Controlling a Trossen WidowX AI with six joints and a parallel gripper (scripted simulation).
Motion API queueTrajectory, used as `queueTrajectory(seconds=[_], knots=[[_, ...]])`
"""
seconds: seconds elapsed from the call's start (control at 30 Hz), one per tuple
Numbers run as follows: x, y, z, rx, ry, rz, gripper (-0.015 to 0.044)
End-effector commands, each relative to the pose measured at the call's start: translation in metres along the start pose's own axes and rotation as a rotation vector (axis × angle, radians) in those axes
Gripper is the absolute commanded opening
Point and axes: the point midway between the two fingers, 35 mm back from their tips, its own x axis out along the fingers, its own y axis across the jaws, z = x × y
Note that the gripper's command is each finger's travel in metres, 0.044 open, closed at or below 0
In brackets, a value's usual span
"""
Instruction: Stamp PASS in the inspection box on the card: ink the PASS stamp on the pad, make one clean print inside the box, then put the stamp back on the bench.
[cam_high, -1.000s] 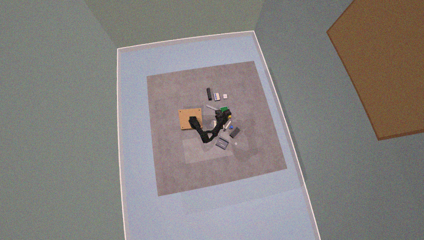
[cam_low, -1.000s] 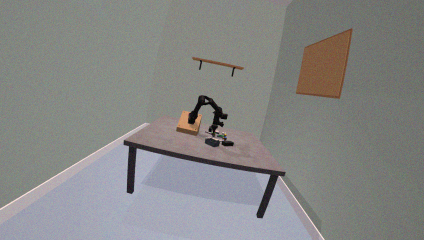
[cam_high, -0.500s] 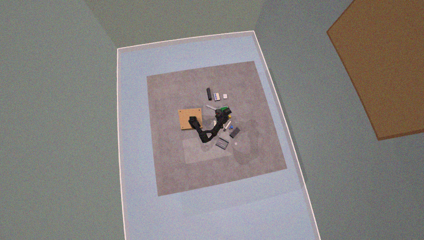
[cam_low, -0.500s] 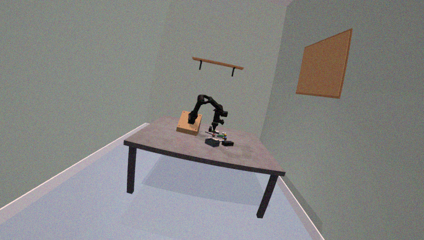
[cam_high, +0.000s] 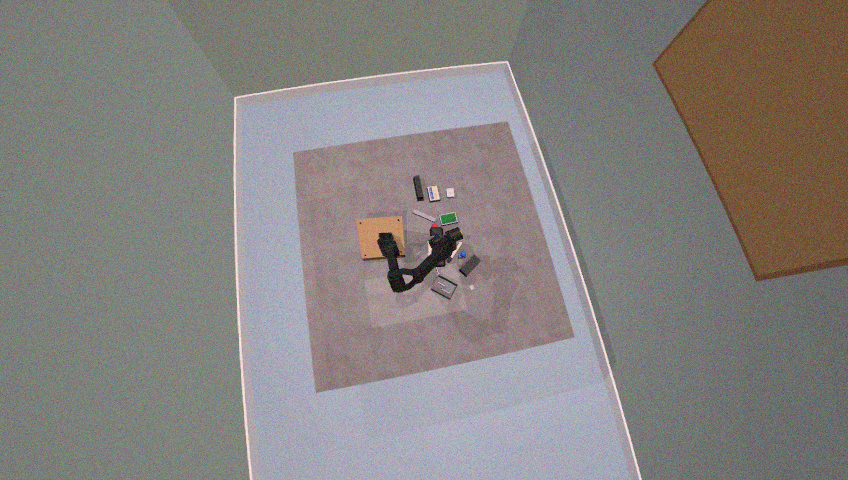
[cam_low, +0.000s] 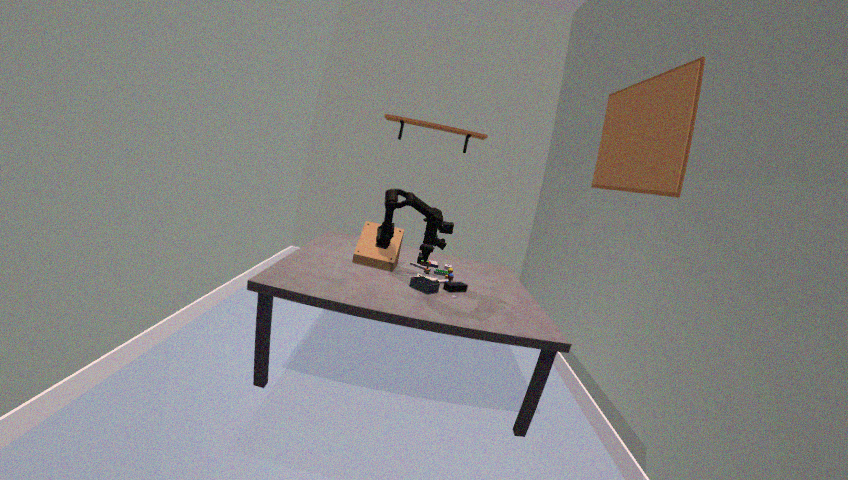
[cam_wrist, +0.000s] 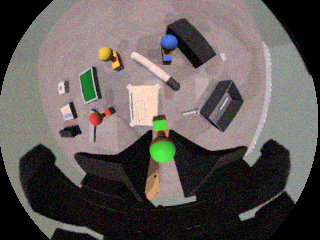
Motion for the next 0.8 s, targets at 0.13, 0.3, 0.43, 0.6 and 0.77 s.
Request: queueTrajectory(seconds=[0.13, 0.3, 0.43, 0.6, 0.77], knots=[[0.0, -0.031, -0.013, -0.007, 0.002, -0.009, 0.0], [-0.001, -0.048, -0.023, -0.006, 0.003, -0.014, 0.0], [0.0, -0.051, -0.025, -0.006, 0.003, -0.015, 0.0], [0.007, -0.05, -0.024, -0.006, 0.003, -0.013, 0.0], [0.015, -0.05, -0.023, -0.005, 0.003, -0.011, 0.0]])
